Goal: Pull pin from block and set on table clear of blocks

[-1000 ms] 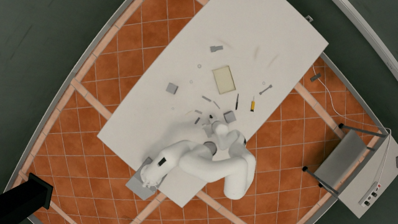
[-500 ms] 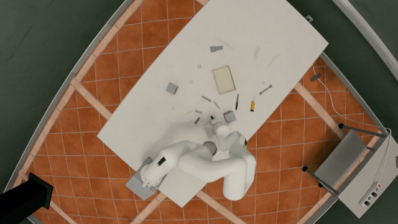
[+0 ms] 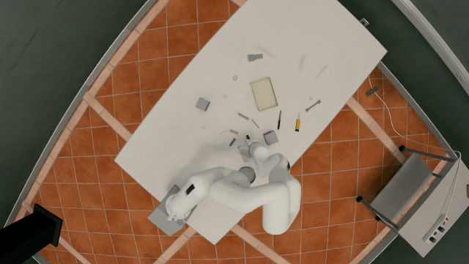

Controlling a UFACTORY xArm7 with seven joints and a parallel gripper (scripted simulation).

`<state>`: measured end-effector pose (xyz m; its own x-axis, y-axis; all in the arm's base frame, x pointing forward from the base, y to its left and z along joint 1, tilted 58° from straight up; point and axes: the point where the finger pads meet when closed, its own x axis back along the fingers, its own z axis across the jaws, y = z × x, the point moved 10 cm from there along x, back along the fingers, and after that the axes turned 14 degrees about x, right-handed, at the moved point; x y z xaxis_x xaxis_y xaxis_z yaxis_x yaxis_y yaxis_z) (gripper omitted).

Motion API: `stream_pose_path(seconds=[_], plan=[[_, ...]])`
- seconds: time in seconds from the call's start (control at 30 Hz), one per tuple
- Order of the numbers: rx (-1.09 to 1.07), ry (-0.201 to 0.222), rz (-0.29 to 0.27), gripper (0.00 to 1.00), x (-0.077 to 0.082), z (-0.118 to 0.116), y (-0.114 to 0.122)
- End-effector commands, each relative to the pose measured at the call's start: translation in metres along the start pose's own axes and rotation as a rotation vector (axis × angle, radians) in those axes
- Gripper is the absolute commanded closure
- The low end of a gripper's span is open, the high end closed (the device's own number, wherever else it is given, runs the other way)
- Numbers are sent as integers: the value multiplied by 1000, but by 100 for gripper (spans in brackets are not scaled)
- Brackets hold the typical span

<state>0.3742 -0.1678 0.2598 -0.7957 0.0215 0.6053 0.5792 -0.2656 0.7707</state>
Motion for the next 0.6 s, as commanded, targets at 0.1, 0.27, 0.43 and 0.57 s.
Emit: stream_pose_path(seconds=[0.1, 0.27, 0.43, 0.57], plan=[[4, 5, 3, 61, 3, 3, 0], [4, 5, 3, 61, 3, 3, 0], [0, 0, 1, 61, 6, 1, 0], [-9, -10, -2, 61, 10, -5, 0]])
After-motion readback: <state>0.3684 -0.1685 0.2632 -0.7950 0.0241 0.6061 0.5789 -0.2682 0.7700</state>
